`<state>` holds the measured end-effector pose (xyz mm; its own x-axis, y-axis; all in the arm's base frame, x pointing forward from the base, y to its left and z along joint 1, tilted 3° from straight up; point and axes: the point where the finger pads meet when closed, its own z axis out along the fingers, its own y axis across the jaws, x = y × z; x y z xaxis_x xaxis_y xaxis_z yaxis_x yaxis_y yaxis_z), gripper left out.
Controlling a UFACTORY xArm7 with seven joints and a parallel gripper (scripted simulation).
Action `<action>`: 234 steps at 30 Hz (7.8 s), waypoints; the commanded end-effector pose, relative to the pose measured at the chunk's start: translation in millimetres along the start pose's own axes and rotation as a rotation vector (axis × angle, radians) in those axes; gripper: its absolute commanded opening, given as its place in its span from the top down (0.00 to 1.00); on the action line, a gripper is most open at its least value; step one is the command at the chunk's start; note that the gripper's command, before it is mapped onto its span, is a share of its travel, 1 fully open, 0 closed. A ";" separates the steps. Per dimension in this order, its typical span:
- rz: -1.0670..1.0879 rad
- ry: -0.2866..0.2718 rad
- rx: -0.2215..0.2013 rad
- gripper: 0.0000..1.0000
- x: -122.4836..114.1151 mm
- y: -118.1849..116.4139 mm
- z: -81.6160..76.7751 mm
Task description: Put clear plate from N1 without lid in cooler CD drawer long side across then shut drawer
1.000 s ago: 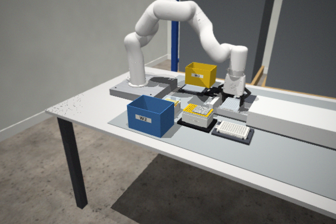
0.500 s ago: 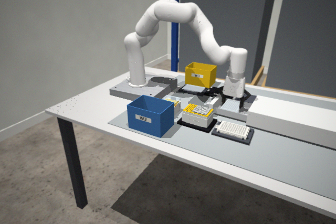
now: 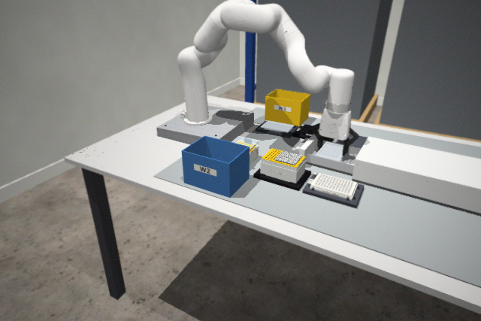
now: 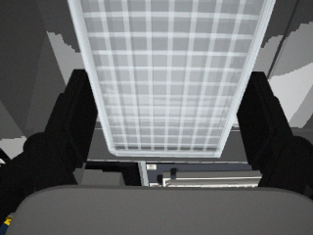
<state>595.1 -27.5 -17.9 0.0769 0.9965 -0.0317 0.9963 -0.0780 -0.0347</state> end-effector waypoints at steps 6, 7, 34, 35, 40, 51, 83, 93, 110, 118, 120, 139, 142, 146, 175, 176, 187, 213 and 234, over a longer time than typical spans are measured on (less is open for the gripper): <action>0.000 0.000 -0.005 1.00 0.1 1.9 -2.5; 0.000 0.000 -0.005 1.00 0.1 1.9 -2.5; 0.000 0.000 -0.005 1.00 0.1 1.7 2.2; 0.000 0.000 -0.005 1.00 0.1 1.7 2.9; 0.000 0.000 -0.005 1.00 0.1 1.8 6.2; 0.000 0.000 -0.005 1.00 0.1 1.8 12.2; 0.000 0.000 -0.005 1.00 0.1 1.9 12.5; 0.000 0.000 -0.005 1.00 0.1 1.9 12.5; 0.000 0.000 -0.005 1.00 0.1 1.8 12.6; 0.000 0.000 -0.005 0.00 0.1 1.8 13.7; 0.000 0.000 -0.005 0.00 0.1 1.8 13.7; 0.000 0.000 -0.005 0.00 0.1 1.8 13.6; 0.000 0.000 -0.005 0.00 0.1 1.8 13.6; 0.000 0.000 -0.005 0.00 0.1 1.8 13.6; 0.000 0.000 -0.005 0.00 0.1 1.7 -23.0; 0.000 0.000 -0.005 0.00 0.1 1.7 -24.7; 0.000 0.000 -0.005 0.00 0.1 1.6 -39.7; 0.000 0.000 -0.005 0.00 0.1 1.5 -76.4; 0.000 0.000 -0.005 0.00 0.1 1.4 -108.1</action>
<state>598.5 -24.6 82.0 0.0769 0.9965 -0.0317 0.9963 -0.0780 -0.0352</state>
